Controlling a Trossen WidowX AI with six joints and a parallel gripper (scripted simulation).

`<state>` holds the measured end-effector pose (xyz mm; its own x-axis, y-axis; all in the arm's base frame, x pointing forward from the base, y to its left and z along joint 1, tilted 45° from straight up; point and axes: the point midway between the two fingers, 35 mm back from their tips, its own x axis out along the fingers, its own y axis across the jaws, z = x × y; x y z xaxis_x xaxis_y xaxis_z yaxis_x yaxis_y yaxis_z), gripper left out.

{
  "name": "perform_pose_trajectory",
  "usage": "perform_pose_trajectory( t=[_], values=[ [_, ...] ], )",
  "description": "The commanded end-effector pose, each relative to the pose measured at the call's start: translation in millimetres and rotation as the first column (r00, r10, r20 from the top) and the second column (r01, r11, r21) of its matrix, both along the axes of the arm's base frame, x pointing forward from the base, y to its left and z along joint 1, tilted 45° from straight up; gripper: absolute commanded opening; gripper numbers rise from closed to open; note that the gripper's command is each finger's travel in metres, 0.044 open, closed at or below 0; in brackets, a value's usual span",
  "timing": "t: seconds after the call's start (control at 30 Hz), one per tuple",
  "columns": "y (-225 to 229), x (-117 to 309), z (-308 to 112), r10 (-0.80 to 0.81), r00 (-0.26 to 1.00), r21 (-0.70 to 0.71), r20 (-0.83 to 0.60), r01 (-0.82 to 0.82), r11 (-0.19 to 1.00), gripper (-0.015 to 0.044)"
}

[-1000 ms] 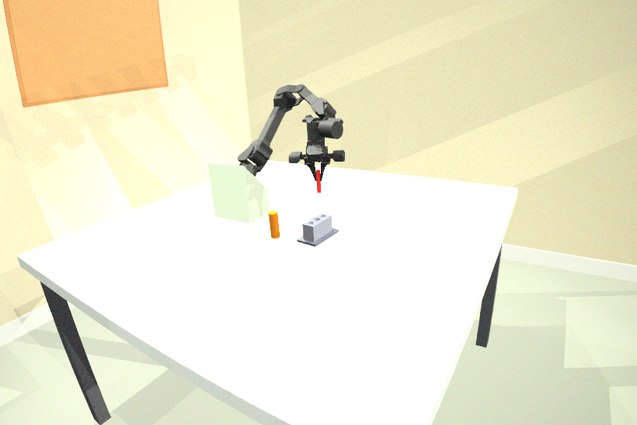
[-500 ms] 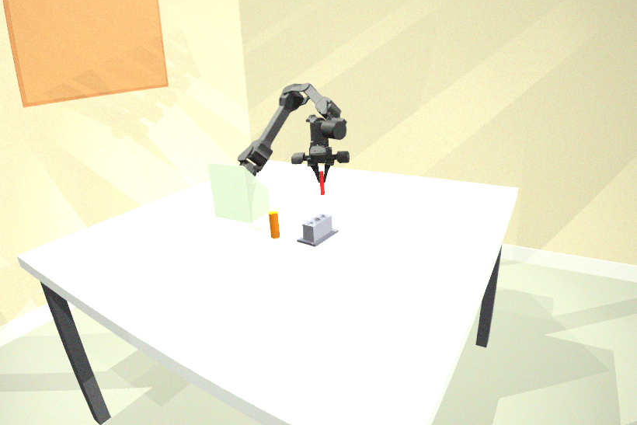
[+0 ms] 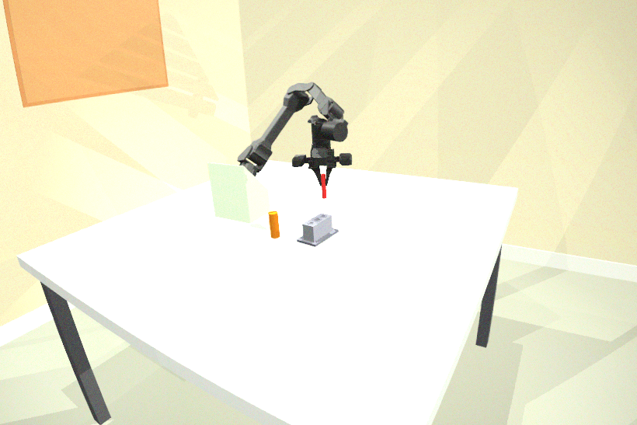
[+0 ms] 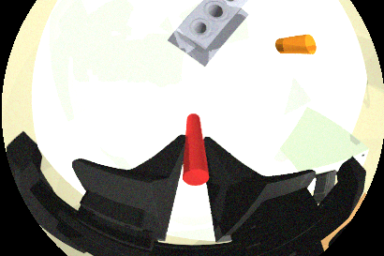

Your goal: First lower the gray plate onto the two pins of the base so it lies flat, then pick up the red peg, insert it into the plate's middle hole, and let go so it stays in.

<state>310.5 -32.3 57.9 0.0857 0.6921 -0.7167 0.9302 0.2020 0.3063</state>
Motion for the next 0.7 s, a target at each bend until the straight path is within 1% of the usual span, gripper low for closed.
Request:
perform_pose_trajectory(
  t=[0.0, 0.67],
  values=[
    [-7.8, 5.9, -6.4, 0.006, 1.000, -0.006, 0.002, -0.006, 1.000, 0.0000],
    [-50.1, 27.3, -47.3, 0.009, 1.000, -0.005, 0.007, -0.009, 1.000, 0.0000]
  ],
)
